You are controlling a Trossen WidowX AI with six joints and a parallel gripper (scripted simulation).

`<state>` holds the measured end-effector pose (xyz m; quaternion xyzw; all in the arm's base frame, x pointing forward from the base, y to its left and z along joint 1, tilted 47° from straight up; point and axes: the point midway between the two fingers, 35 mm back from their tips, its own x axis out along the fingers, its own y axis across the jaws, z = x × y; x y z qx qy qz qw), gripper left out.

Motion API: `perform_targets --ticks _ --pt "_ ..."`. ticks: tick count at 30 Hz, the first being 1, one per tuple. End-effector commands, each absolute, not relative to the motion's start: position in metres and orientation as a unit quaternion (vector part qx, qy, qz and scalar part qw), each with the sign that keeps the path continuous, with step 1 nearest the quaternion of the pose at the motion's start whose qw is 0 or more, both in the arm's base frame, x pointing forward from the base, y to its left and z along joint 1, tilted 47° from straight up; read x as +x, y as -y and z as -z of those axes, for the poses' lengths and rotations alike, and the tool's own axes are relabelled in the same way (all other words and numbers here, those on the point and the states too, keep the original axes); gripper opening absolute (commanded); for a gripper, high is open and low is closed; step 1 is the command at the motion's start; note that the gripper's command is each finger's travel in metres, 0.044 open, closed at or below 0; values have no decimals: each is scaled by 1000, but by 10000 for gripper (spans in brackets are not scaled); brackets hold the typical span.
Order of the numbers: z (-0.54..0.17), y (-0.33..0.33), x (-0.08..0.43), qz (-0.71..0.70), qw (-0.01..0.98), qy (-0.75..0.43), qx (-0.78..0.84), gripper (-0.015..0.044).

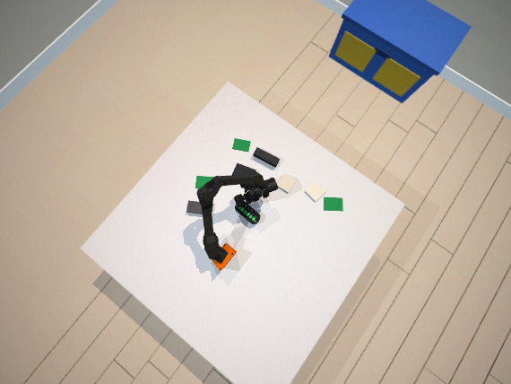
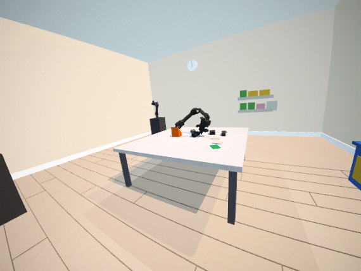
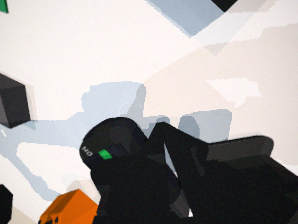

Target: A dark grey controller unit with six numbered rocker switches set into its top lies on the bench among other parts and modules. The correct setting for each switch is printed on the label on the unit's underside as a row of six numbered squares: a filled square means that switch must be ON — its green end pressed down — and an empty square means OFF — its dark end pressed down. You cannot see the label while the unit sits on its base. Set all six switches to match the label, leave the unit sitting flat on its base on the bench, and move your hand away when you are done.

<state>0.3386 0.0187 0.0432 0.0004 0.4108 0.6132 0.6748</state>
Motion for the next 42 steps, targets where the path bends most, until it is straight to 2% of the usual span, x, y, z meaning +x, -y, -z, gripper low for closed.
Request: perform_targets --ticks 1,6,11,24,37,42 --pt "-47 4 358 -602 682 -416 6 0" --pt "-55 33 378 -588 687 -427 21 0" --pt "-55 37 375 -586 691 -422 15 0" --pt "-38 66 296 -548 764 -322 -116 0" --pt "-8 49 204 -484 795 -250 -266 0" --pt "-6 47 200 -481 796 -247 -273 0"
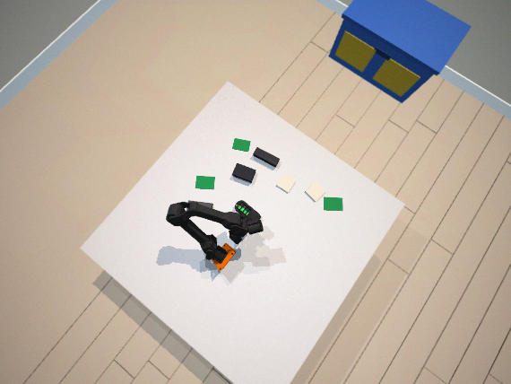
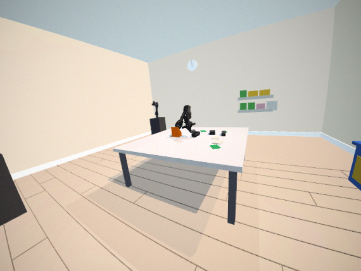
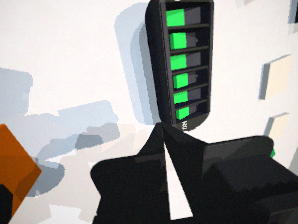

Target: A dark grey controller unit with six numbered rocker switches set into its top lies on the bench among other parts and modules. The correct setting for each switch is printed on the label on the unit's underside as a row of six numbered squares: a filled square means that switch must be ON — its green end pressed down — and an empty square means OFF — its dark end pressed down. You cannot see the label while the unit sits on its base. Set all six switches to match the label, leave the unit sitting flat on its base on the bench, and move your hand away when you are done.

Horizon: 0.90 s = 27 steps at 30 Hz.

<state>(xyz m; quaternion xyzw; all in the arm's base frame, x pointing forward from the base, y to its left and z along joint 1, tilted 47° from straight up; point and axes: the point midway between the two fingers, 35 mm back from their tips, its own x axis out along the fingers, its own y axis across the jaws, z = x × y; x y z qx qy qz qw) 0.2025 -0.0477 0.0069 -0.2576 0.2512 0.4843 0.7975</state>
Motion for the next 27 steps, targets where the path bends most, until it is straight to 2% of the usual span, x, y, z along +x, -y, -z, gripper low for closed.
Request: perform_targets --ticks 1,20,27 --pt "-6 47 200 -481 796 -247 -273 0" --pt "-6 49 201 -480 798 -246 -271 0" --pt "-47 42 238 -531 749 -291 -270 184"
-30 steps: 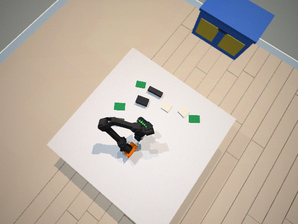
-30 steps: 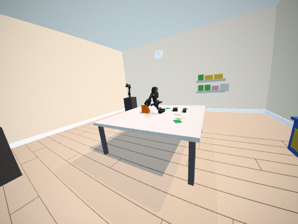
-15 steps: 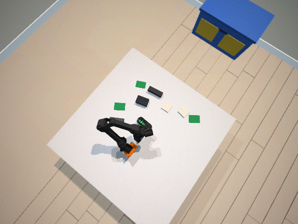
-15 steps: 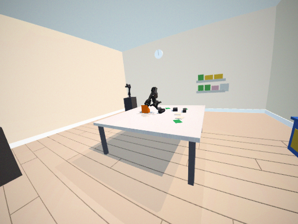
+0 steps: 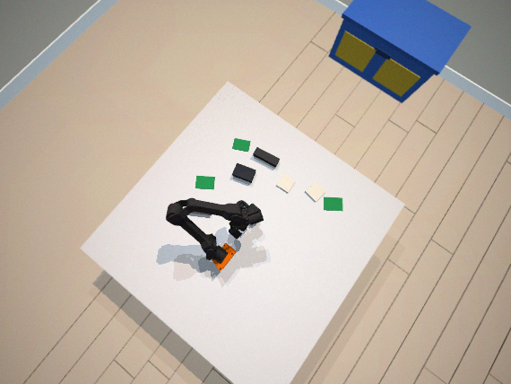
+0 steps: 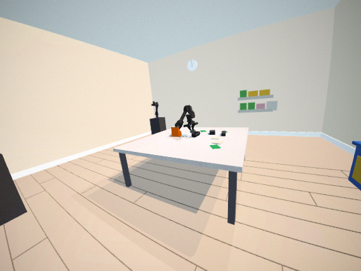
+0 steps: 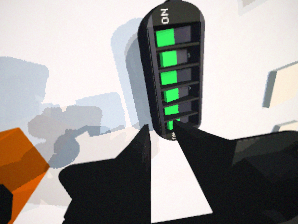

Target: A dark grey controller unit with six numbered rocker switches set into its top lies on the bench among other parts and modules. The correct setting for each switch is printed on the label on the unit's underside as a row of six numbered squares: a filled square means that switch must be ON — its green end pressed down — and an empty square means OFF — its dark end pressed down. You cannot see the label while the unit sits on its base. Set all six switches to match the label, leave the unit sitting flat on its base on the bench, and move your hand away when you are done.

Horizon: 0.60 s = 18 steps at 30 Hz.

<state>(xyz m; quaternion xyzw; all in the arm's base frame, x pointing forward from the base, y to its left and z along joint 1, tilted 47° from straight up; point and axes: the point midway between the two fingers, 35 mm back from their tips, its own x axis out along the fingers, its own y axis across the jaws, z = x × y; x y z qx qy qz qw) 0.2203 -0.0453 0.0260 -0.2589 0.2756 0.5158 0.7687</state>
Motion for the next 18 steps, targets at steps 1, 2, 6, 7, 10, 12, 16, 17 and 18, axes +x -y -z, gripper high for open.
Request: perform_targets --ticks 1,2,6,7,10,12,16,17,18 --pt "-56 38 244 -539 739 -299 -271 210" --pt "-65 34 250 -546 730 -307 -272 236" --pt "-103 14 267 -569 696 -337 -282 341" --pt "-108 10 268 -571 691 -341 -283 368" --pt "-110 9 269 -572 690 -342 -284 440" --pt "-110 9 269 -572 690 -342 -284 440" --pt "-107 7 270 -571 690 -342 -284 440" --pt "-106 6 270 -571 690 -342 -284 440" --pt "-105 4 270 -571 690 -342 -284 440"
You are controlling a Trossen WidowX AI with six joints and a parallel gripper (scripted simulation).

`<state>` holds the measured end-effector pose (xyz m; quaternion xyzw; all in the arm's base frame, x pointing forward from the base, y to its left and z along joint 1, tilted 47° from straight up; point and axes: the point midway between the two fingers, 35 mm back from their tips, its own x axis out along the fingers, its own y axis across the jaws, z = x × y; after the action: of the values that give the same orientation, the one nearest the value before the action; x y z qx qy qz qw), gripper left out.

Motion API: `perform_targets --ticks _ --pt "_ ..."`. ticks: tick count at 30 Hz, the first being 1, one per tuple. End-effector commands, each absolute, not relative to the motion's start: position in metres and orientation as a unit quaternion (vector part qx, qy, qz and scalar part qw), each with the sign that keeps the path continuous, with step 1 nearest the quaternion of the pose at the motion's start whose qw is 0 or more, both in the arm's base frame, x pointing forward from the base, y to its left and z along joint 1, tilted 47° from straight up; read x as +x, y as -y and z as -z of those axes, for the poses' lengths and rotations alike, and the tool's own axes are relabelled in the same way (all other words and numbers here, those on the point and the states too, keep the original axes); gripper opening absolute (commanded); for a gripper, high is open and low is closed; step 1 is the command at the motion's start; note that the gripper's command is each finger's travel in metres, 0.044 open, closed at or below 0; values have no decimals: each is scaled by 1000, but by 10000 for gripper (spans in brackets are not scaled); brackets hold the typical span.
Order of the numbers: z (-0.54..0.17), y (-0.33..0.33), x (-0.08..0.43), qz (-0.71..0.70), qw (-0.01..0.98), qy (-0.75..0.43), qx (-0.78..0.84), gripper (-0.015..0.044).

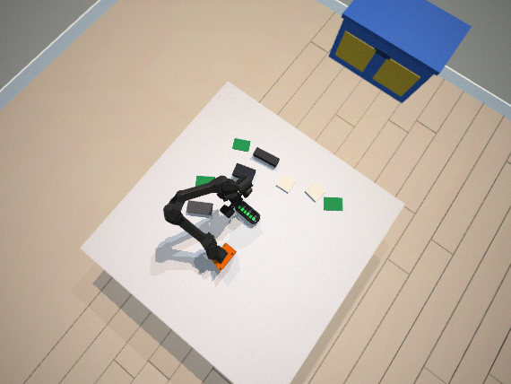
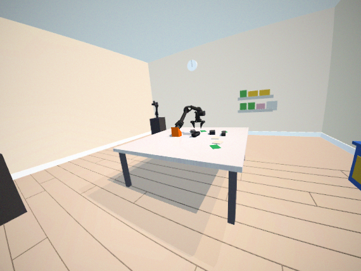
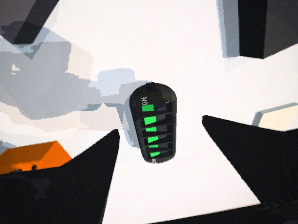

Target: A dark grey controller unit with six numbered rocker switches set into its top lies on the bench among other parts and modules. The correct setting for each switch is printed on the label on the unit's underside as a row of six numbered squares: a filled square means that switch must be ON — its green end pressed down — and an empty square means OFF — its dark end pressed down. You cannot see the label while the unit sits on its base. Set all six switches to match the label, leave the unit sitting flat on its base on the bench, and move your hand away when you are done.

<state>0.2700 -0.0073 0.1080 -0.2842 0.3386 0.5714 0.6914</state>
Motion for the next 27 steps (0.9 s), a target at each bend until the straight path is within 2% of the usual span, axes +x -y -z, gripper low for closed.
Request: perform_targets --ticks 1,27 --pt "-104 3 271 -571 690 -342 -284 440" --pt "-76 -28 277 -572 690 -341 -284 440"
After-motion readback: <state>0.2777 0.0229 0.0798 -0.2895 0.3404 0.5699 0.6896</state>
